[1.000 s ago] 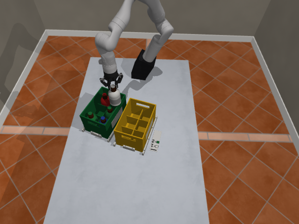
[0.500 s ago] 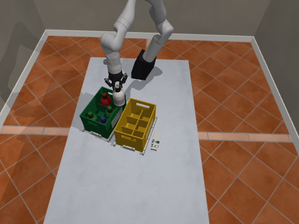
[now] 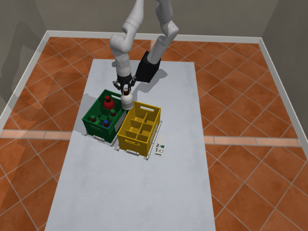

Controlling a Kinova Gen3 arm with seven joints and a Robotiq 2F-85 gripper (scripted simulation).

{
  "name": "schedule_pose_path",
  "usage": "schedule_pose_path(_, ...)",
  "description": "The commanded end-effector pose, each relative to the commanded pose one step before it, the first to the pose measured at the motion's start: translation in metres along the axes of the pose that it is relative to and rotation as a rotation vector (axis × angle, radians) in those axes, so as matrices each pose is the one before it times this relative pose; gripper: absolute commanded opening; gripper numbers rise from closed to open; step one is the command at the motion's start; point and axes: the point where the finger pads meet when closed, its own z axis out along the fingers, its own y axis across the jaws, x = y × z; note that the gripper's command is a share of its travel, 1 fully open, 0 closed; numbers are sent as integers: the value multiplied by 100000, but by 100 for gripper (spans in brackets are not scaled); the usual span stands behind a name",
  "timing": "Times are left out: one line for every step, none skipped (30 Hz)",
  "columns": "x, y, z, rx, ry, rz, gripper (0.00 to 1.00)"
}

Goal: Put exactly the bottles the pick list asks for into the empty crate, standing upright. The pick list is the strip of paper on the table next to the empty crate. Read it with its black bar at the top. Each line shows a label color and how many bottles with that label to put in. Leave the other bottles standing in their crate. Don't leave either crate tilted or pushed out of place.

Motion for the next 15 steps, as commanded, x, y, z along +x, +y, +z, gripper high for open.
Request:
schedule_pose_path(-94, 115, -112, 261, -116, 67, 10)
schedule_pose_path(-86, 186, 2, 1, -1, 1, 10)
schedule_pose_path(-86, 181, 0, -1, 0, 0, 10)
schedule_pose_path(-86, 181, 0, -1, 0, 0, 10)
schedule_pose_path(-86, 181, 0, -1, 0, 0, 10)
schedule_pose_path(-86, 181, 0, -1, 0, 0, 10)
schedule_pose_path(-86, 181, 0, -1, 0, 0, 10)
schedule_pose_path(-86, 181, 0, -1, 0, 0, 10)
schedule_pose_path(-86, 181, 0, -1, 0, 0, 10)
schedule_pose_path(-86, 181, 0, -1, 0, 0, 10)
schedule_pose_path(-86, 181, 0, -1, 0, 0, 10)
schedule_pose_path(-86, 181, 0, -1, 0, 0, 10)
schedule_pose_path(-86, 181, 0, -1, 0, 0, 10)
schedule_pose_path(-86, 181, 0, -1, 0, 0, 10)
schedule_pose_path(-86, 181, 0, -1, 0, 0, 10)
